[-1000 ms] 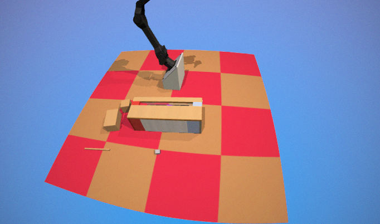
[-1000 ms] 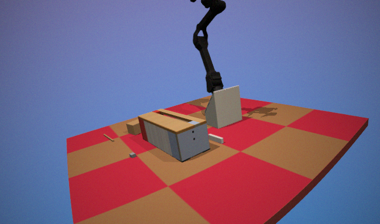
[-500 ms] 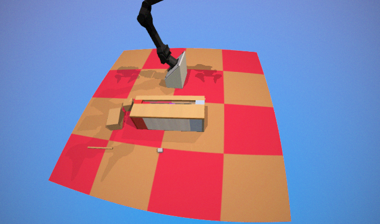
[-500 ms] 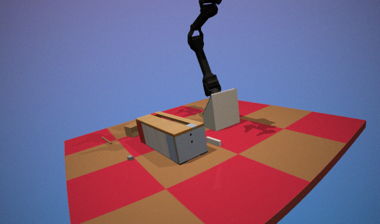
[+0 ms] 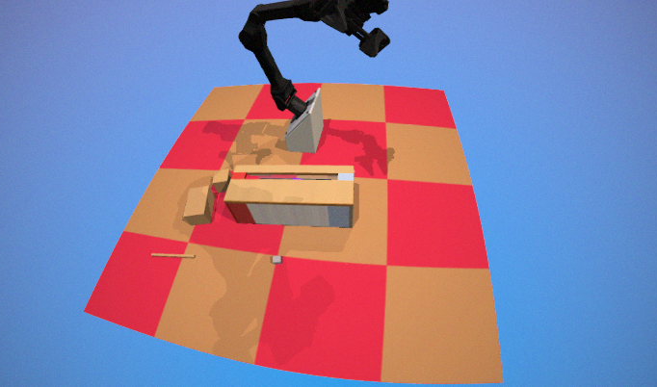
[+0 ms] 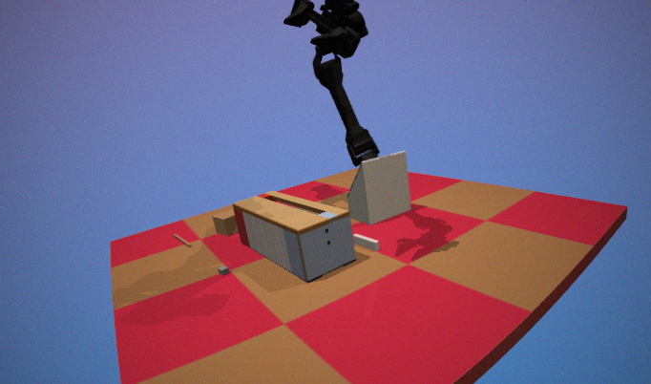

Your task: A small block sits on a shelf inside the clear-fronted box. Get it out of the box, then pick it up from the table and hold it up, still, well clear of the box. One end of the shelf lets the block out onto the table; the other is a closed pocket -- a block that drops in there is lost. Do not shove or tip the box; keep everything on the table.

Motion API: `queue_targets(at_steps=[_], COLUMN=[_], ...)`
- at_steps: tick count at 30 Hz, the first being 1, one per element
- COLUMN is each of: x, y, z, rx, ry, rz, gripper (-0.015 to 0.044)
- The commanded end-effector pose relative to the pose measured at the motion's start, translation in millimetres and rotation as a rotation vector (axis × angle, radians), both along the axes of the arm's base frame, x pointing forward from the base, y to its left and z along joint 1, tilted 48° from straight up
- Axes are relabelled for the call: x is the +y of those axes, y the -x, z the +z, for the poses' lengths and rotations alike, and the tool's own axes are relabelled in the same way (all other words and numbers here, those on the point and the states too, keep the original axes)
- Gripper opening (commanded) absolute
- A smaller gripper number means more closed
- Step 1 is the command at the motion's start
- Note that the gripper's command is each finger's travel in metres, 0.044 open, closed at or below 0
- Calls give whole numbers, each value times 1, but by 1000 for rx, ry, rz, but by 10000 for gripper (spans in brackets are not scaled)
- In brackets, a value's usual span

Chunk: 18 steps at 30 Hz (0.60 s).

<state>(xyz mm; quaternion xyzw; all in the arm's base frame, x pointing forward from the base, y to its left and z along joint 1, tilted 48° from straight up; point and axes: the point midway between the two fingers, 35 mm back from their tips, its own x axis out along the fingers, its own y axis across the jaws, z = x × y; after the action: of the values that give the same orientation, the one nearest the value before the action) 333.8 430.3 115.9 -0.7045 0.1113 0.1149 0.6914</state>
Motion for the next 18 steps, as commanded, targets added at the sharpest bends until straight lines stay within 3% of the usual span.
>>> queue_targets(at_steps=[1,10,18], x=[-46,-153,-255], y=[-17,-21,7], z=[-57,-132,-163], rx=[155,469,786], ry=[175,475,730], rz=[-75,-258,-467], gripper=[400,400,400])
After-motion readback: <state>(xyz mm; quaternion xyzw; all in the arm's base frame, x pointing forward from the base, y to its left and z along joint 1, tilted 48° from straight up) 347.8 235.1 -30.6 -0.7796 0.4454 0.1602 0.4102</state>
